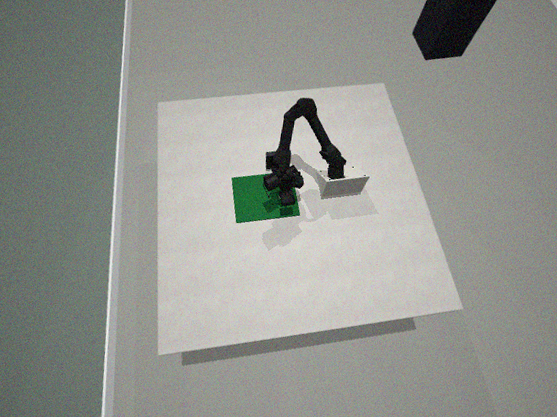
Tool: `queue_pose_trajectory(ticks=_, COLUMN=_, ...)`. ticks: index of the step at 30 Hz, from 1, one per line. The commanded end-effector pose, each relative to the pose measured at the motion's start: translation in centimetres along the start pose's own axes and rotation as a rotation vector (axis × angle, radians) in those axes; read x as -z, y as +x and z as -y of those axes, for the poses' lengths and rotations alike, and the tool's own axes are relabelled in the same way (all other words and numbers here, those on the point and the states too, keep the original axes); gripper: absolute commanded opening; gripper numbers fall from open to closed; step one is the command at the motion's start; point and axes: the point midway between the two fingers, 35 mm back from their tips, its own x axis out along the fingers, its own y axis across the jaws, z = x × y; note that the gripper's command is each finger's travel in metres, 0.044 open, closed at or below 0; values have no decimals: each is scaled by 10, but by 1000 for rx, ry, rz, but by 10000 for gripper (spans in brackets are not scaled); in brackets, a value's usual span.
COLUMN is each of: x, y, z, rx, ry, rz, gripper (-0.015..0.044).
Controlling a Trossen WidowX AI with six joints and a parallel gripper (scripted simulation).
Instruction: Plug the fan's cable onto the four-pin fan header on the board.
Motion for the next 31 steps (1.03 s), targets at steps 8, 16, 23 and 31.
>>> queue_pose_trajectory(ticks=8, x=0, y=-2, z=0, rx=0, ry=1, rz=0, gripper=260)
queue_pose_trajectory(ticks=16, x=0, y=-55, z=1, rx=-1, ry=-3, rz=2, gripper=260)
queue_pose_trajectory(ticks=23, x=-22, y=-59, z=36, rx=16, ry=-8, rz=0, gripper=260)
queue_pose_trajectory(ticks=31, x=-84, y=-56, z=89, rx=7, ry=-6, rz=5, gripper=260)
